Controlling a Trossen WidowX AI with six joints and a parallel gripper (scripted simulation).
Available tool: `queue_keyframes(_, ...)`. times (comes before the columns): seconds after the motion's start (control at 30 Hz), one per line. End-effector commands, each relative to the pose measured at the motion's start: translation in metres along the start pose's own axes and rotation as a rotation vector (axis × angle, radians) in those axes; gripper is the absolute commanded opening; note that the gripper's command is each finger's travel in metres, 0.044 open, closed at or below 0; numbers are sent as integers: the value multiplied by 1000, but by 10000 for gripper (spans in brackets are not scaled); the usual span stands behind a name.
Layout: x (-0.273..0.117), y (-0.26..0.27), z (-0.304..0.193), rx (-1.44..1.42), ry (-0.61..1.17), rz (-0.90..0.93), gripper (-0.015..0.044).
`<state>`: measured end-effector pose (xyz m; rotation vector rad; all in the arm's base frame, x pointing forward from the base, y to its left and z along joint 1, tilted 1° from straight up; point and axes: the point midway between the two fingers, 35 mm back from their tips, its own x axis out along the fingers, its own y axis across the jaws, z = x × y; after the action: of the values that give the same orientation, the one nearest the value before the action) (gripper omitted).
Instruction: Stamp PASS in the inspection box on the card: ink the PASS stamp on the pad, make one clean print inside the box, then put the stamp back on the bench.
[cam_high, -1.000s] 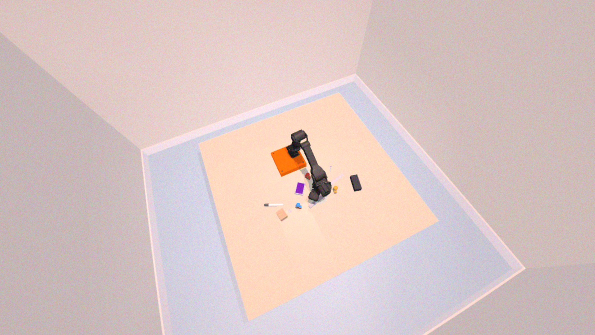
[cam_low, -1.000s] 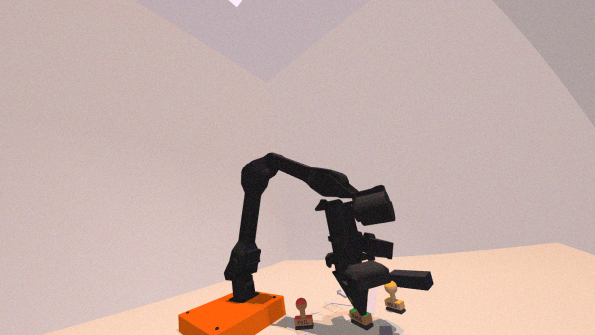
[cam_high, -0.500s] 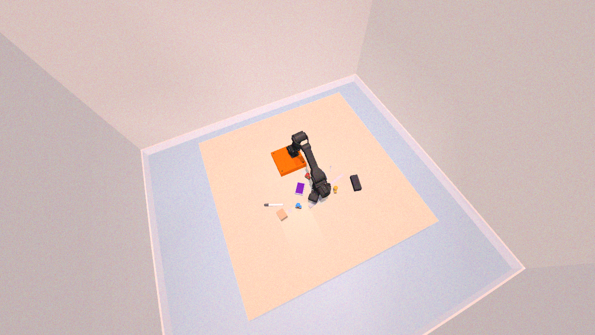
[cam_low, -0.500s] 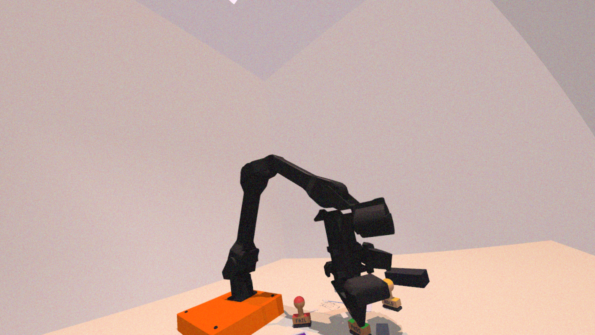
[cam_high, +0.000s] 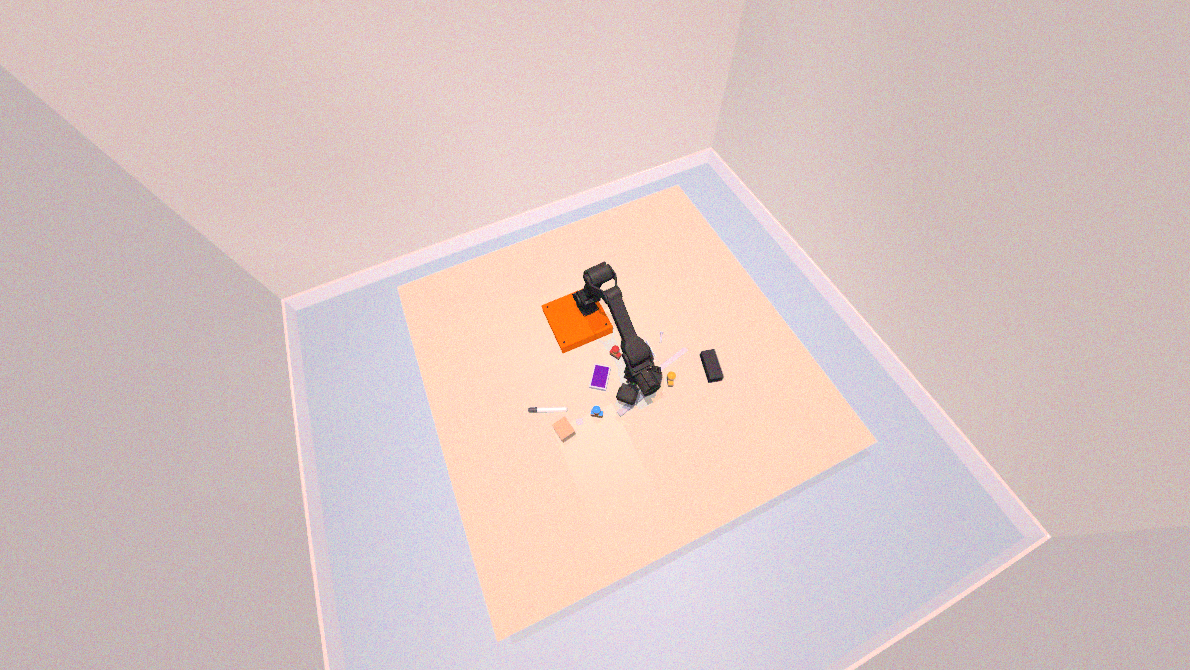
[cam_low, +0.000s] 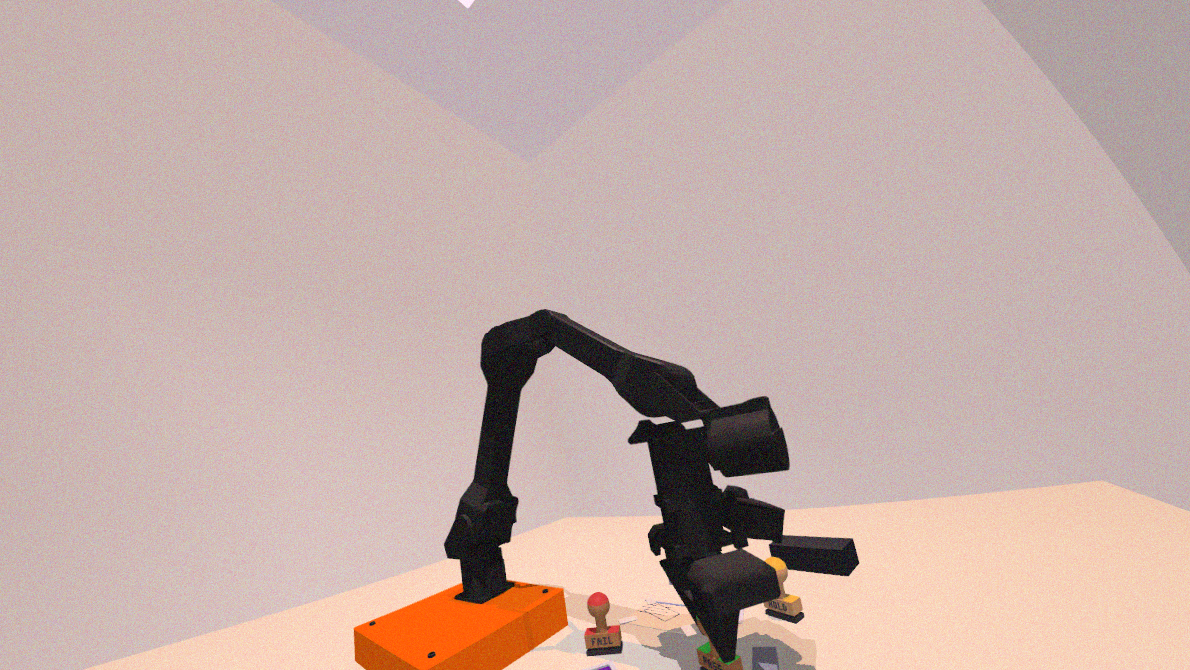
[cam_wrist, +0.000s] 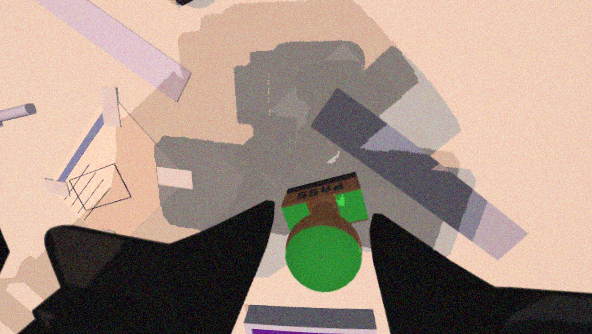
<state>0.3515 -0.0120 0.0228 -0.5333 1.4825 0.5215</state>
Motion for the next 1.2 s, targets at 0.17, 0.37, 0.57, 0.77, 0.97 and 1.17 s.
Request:
queue_keyframes(0.17,-92,-1,3,-4,4,-1,265)
queue_keyframes(0.37,-117,2,0,-5,6,-1,265)
queue_keyframes(0.57,-117,2,0,-5,6,-1,265)
queue_keyframes(0.77,-117,2,0,-5,6,-1,265)
queue_keyframes(0.97,-117,2,1,-6,2,2,265)
queue_keyframes(1.17,-117,2,1,-6,2,2,265)
